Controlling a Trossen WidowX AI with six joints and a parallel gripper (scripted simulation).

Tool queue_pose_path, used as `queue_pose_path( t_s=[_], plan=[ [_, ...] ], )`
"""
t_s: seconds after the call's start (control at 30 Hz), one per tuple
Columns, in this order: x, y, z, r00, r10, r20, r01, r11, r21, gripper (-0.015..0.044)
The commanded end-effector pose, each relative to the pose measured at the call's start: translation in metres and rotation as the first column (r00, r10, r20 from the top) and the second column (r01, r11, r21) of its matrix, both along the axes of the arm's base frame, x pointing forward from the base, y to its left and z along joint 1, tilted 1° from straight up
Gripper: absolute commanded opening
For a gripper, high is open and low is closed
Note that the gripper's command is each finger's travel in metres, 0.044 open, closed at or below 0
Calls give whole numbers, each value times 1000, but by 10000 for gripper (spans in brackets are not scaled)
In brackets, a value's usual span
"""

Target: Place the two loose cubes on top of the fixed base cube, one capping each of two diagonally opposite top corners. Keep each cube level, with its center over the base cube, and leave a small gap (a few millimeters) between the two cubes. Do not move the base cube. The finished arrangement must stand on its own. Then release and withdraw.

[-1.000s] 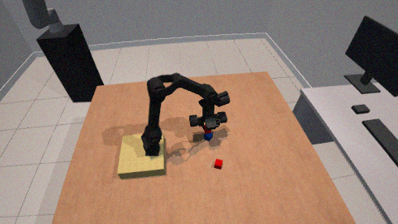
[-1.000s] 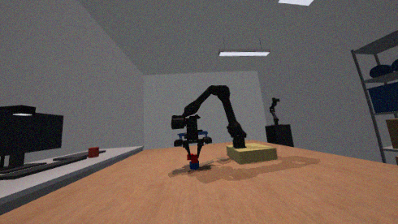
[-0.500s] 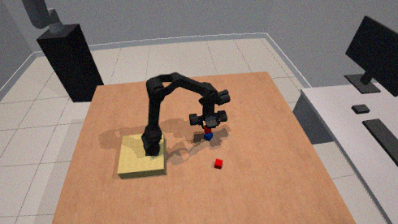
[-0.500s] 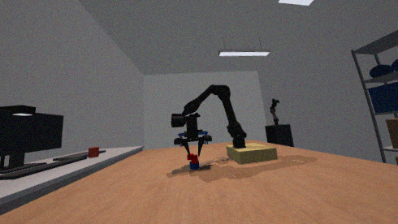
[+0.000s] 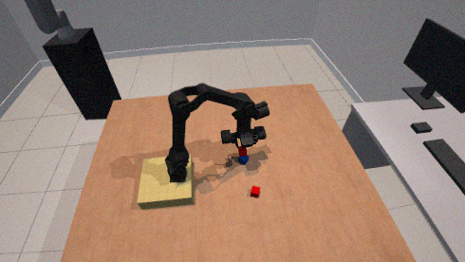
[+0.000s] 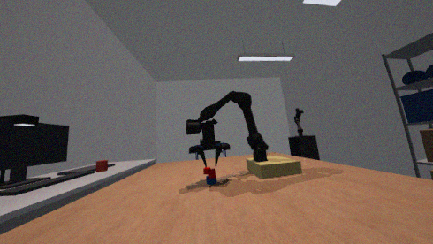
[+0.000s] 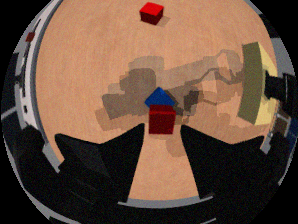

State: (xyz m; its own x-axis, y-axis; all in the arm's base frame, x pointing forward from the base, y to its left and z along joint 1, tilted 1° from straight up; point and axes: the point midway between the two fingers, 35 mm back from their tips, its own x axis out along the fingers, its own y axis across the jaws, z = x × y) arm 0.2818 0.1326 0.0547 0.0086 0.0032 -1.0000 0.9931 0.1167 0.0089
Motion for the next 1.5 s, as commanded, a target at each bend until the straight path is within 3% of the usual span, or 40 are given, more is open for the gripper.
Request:
queue_pose_path(
  t_s=[0.0,0.07,0.43,0.93,1.1,1.47],
  plan=[
    [1,-1,0,1000,6,0,-6,1000,0,231],
    [5,-8,2,999,52,1,-52,999,-1,265],
    [32,-70,18,905,426,3,-426,905,-10,265],
    [44,-164,40,567,824,-7,-824,567,-22,265],
    [42,-192,47,436,900,-13,-900,435,-23,265],
    [44,-193,34,431,902,-13,-902,430,-24,265]
  ],
)
